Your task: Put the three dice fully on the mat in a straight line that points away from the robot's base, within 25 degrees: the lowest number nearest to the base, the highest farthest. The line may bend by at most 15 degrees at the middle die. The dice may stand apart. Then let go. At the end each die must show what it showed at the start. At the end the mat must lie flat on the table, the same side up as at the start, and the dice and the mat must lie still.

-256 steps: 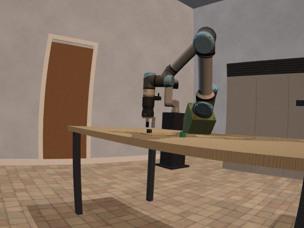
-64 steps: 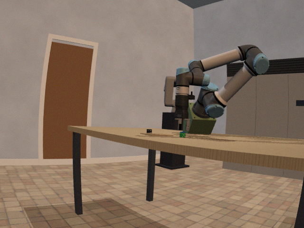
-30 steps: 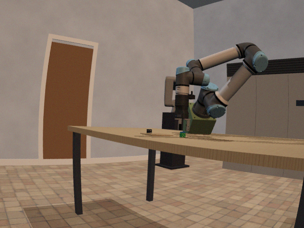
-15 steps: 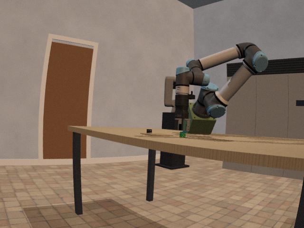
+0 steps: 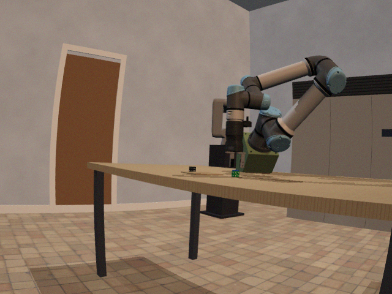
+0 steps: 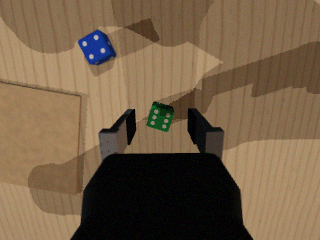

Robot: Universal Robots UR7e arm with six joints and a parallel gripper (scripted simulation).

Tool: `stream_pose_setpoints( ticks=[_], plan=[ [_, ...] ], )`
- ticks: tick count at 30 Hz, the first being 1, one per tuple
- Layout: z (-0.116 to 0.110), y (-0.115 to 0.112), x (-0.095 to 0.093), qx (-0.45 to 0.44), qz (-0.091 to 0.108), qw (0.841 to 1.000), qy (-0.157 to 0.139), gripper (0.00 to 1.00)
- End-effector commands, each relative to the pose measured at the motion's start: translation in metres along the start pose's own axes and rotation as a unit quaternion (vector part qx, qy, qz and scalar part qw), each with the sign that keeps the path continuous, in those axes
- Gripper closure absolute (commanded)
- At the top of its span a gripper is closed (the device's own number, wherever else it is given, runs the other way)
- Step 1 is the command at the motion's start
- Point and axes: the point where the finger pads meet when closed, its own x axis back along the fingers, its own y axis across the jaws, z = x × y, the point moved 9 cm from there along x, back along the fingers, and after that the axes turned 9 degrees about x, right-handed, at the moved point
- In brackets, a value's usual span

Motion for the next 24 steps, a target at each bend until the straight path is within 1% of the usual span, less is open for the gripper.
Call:
stream_pose_setpoints(
  ticks=[1,11,13,24],
  plan=[
    [0.000,0.000,0.006,0.000,0.000,1.000,0.000,0.00],
    [0.000,0.000,0.031,0.000,0.000,1.000,0.000,0.00],
    [0.000,0.000,0.031,0.000,0.000,1.000,0.000,0.00],
    [0.000,0.000,0.068,0.000,0.000,1.000,0.000,0.00]
  ],
)
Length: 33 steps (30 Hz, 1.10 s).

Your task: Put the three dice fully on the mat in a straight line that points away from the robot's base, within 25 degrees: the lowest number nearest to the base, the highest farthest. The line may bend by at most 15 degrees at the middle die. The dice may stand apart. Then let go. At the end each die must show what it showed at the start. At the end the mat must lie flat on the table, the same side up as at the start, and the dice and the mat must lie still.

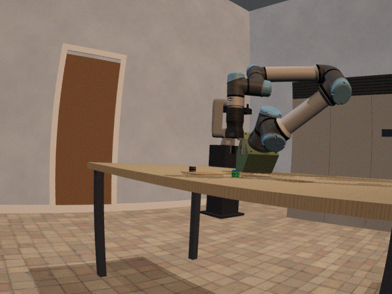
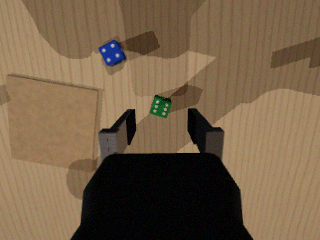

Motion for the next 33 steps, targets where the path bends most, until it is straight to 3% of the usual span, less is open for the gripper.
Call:
stream_pose_setpoints(
  ticks=[1,16,33],
  plan=[
    [0.000,0.000,0.014,0.000,0.000,1.000,0.000,0.00],
    [0.000,0.000,0.042,0.000,0.000,1.000,0.000,0.00],
    [0.000,0.000,0.045,0.000,0.000,1.000,0.000,0.00]
  ],
)
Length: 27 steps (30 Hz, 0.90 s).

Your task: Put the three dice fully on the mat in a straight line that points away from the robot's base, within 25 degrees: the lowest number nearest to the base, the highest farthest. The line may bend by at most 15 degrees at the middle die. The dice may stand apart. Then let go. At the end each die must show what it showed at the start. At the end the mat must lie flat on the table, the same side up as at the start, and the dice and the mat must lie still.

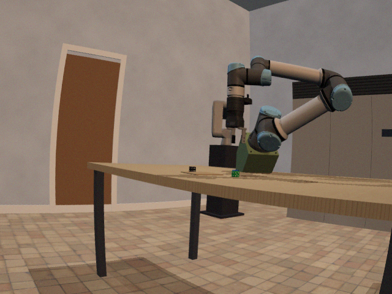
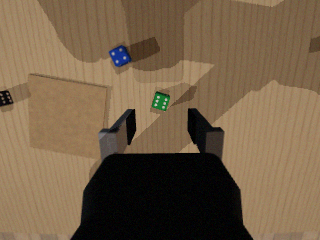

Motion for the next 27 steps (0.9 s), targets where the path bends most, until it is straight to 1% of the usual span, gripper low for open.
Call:
stream_pose_setpoints(
  ticks=[1,7,10,12,17,22,24,27],
  plan=[
    [0.000,0.000,0.000,0.000,0.000,1.000,0.000,0.00],
    [-0.001,-0.005,0.001,0.002,0.000,1.000,0.000,0.00],
    [-0.003,-0.016,0.001,0.005,0.001,1.000,0.000,0.00],
    [-0.004,-0.026,0.002,0.008,0.002,1.000,0.001,0.00],
    [-0.007,-0.067,0.003,0.020,0.004,1.000,0.002,0.00],
    [-0.004,-0.121,0.004,0.037,0.005,0.999,0.003,0.00],
    [-0.004,-0.121,0.004,0.037,0.005,0.999,0.003,0.00],
    [0.002,-0.157,0.004,0.047,0.005,0.999,0.003,0.00]
  ],
)
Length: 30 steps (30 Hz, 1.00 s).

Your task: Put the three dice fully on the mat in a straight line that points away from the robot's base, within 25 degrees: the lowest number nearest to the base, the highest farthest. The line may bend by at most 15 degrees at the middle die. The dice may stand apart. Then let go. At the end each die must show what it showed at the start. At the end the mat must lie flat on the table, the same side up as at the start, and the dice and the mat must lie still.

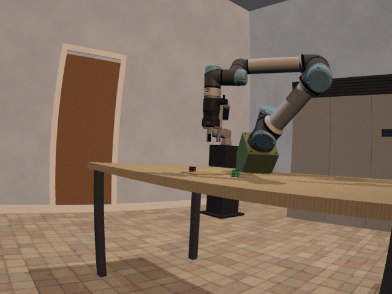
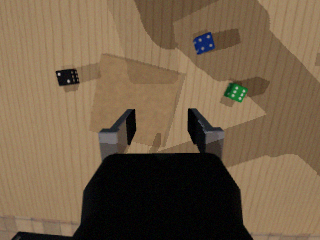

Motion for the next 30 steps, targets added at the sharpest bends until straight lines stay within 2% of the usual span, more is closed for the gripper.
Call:
stream_pose_setpoints(
  ticks=[1,7,12,20,30],
  plan=[
    [0.011,-0.042,-0.001,0.014,0.000,1.000,0.000,0.00],
    [0.035,-0.102,-0.005,0.034,-0.001,0.999,-0.001,0.00],
    [0.053,-0.135,-0.009,0.046,-0.003,0.999,-0.003,0.00],
    [0.064,-0.151,-0.012,0.052,-0.004,0.999,-0.004,0.00],
    [0.065,-0.153,-0.012,0.053,-0.004,0.999,-0.004,0.00]
  ],
)
